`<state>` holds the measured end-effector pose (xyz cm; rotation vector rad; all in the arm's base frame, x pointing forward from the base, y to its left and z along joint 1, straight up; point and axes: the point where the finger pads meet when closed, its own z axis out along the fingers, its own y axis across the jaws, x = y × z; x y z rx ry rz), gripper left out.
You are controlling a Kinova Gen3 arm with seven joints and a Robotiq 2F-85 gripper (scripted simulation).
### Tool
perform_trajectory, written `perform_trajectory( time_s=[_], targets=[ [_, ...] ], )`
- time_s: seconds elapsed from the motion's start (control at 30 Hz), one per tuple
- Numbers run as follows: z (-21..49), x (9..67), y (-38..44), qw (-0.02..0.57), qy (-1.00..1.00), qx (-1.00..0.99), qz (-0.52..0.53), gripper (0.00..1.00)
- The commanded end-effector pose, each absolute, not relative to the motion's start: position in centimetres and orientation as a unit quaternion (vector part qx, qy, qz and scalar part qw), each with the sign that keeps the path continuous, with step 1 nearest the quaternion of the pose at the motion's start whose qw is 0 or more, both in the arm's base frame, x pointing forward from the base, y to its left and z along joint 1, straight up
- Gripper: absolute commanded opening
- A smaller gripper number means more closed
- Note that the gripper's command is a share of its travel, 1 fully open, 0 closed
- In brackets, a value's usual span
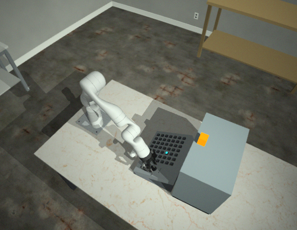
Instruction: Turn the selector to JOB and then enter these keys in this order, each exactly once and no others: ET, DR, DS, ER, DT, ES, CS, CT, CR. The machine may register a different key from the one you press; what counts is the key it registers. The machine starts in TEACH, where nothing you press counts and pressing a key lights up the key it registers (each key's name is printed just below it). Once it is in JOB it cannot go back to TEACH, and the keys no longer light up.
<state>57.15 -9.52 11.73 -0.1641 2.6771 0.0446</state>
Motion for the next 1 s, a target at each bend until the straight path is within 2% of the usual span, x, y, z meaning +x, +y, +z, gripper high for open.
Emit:
perform_trajectory(
  time_s=[0.0,0.47,0.5,0.97],
  targets=[
    [11.76,57.46,-9.59,0.231,0.971,-0.057,0.016,0.60],
    [11.76,57.46,-9.59,0.231,0.971,-0.057,0.016,0.60],
    [11.76,57.46,-9.59,0.231,0.971,-0.057,0.016,0.10],
    [11.75,57.45,-9.59,0.230,0.971,-0.057,0.016,0.10]
  ],
)
